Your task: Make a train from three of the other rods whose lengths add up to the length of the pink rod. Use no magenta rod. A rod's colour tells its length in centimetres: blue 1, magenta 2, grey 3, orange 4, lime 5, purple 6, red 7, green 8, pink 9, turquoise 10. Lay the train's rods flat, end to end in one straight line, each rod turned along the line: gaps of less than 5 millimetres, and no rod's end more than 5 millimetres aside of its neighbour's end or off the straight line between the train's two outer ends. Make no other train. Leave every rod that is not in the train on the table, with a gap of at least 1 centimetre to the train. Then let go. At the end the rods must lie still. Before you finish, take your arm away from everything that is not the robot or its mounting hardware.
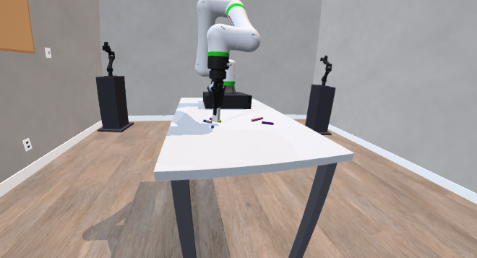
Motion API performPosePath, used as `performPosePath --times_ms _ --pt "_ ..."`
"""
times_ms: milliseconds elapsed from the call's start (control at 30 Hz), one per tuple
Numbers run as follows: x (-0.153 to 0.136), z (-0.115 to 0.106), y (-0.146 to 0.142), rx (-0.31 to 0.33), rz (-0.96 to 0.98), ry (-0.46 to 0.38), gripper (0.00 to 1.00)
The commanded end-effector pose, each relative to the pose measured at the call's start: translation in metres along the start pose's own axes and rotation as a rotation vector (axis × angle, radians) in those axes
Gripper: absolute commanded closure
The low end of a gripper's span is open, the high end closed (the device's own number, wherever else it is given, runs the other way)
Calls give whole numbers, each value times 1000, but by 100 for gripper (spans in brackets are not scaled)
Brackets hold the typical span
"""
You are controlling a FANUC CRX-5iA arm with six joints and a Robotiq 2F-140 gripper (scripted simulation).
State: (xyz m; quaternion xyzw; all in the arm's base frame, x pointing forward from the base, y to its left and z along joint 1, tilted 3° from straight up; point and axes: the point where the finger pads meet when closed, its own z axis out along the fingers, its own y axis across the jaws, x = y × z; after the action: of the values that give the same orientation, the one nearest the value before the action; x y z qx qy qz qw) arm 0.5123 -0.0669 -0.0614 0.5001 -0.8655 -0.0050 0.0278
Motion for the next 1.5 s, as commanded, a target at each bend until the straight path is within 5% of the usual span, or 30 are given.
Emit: performPosePath --times_ms 0,1467 --pt "0 0 0 0 0 0 97" --pt "0 12 0 0 0 0 97"
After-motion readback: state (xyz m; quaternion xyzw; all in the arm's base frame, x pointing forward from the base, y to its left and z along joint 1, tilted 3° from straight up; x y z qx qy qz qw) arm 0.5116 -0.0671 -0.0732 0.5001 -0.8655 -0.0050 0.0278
